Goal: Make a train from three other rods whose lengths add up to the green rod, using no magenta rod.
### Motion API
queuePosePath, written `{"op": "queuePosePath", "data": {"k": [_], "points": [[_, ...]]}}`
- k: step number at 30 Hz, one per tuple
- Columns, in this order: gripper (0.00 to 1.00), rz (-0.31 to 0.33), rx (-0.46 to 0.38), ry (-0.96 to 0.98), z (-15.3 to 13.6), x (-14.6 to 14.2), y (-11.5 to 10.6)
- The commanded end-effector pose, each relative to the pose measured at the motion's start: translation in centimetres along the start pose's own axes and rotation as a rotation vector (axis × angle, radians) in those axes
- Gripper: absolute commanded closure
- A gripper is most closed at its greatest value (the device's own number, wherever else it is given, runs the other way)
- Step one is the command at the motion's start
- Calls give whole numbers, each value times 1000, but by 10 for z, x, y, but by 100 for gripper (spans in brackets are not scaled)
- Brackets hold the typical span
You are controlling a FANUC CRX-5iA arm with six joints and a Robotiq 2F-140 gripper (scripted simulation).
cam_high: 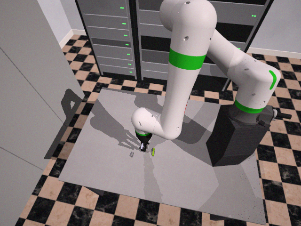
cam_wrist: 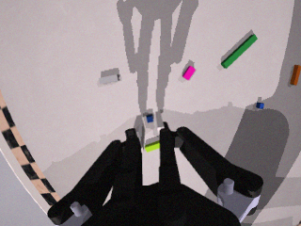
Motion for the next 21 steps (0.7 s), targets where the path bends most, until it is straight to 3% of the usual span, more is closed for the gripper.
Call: {"op": "queuePosePath", "data": {"k": [1, 21], "points": [[85, 0, 0, 0, 0, 0, 1], [85, 0, 0, 0, 0, 0, 16]]}}
Point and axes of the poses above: the point where the finger pads meet when closed, its own y axis out along the fingers, its own x axis across the jaws, z = x × y, the point moved 10 cm from there along -y, back along the fingers, and after that the axes turned 11 degrees about y, right-handed, at the moved point
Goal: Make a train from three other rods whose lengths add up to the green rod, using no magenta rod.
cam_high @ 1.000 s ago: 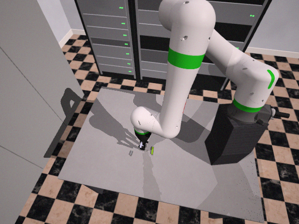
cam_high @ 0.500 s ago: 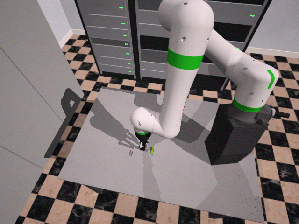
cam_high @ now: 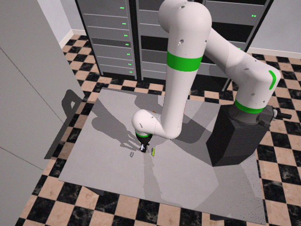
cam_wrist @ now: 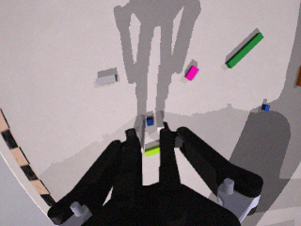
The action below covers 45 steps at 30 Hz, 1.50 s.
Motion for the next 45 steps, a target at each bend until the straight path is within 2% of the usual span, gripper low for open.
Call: {"op": "queuePosePath", "data": {"k": [1, 38, 39, 45], "points": [[85, 1, 1, 0, 0, 0, 1], [85, 1, 1, 0, 0, 0, 1], [97, 1, 1, 0, 0, 0, 1], [97, 1, 1, 0, 0, 0, 1]]}}
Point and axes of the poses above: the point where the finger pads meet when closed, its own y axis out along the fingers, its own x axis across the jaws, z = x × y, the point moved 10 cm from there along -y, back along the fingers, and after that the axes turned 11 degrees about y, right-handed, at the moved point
